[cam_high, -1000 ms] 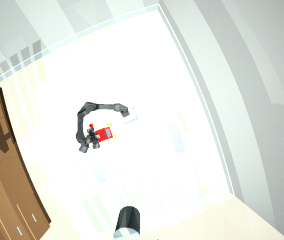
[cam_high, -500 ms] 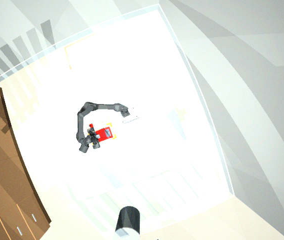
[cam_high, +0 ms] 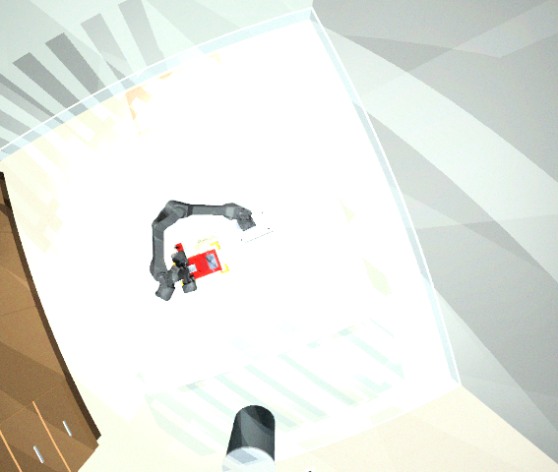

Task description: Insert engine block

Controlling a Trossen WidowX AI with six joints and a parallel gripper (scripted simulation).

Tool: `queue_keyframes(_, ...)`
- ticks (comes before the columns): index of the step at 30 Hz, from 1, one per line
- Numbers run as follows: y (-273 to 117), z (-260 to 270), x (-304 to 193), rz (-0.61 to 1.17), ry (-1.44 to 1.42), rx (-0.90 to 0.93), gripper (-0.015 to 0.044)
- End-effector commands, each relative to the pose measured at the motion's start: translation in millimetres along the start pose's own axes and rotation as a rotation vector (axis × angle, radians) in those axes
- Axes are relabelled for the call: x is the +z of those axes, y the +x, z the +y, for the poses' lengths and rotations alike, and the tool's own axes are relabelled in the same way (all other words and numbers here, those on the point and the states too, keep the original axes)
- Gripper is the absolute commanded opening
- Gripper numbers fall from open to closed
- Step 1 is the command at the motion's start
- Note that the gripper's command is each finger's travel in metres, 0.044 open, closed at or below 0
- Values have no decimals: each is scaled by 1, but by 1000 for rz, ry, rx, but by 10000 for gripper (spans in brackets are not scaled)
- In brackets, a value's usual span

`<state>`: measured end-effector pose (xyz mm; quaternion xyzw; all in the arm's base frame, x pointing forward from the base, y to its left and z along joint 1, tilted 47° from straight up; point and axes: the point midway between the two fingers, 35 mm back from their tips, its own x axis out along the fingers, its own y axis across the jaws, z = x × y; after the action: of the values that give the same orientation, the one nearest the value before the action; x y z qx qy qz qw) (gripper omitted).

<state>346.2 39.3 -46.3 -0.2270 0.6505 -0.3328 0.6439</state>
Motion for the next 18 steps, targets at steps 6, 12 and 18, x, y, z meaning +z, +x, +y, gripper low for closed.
queue_keyframes(6, 0, 0, 0, 0, 0, -1, 440)
queue_keyframes(12, 0, 0, 0, 0, 0, -1, 440)
queue_keyframes(18, -7, -1, 1, -2, -2, -1, 440)
